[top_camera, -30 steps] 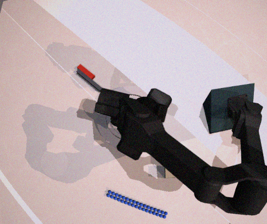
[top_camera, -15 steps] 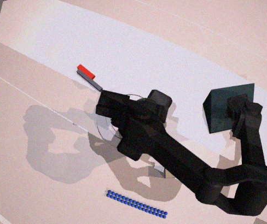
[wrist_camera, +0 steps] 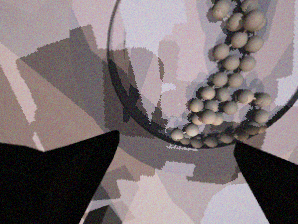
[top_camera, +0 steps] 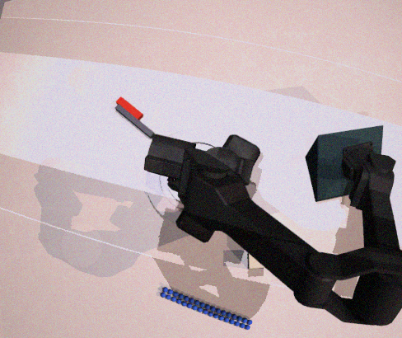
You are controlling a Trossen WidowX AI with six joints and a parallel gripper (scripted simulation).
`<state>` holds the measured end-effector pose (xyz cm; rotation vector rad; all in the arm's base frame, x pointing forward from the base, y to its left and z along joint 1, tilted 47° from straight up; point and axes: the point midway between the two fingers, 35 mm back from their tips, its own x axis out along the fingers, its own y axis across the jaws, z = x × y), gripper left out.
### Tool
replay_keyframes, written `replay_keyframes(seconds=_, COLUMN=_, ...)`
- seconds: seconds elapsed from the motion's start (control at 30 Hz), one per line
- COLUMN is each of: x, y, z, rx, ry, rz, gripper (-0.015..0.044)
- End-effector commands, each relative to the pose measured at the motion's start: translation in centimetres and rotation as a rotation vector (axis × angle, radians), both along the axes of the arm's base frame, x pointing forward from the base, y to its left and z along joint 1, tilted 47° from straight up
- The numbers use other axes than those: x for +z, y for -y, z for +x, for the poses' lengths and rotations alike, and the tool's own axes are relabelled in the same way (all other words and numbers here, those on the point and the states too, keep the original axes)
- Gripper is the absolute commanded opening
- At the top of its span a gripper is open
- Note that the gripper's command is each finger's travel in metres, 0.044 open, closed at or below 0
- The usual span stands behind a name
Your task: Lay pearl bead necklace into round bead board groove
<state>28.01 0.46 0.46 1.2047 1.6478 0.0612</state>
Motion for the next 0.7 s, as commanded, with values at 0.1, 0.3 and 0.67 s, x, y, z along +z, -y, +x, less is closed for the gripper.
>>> replay_keyframes(seconds=0.1, x=0.1, y=0.1, z=0.0, rx=0.003, ry=0.006, rz=0.001, gripper=0.0440)
replay_keyframes(seconds=0.3, x=0.1, y=0.1, z=0.0, rx=0.003, ry=0.006, rz=0.001, gripper=0.0440)
replay_keyframes(seconds=0.67, x=-0.1, y=1.3, z=0.0, rx=0.046, ry=0.051, rz=-0.006, gripper=0.0380)
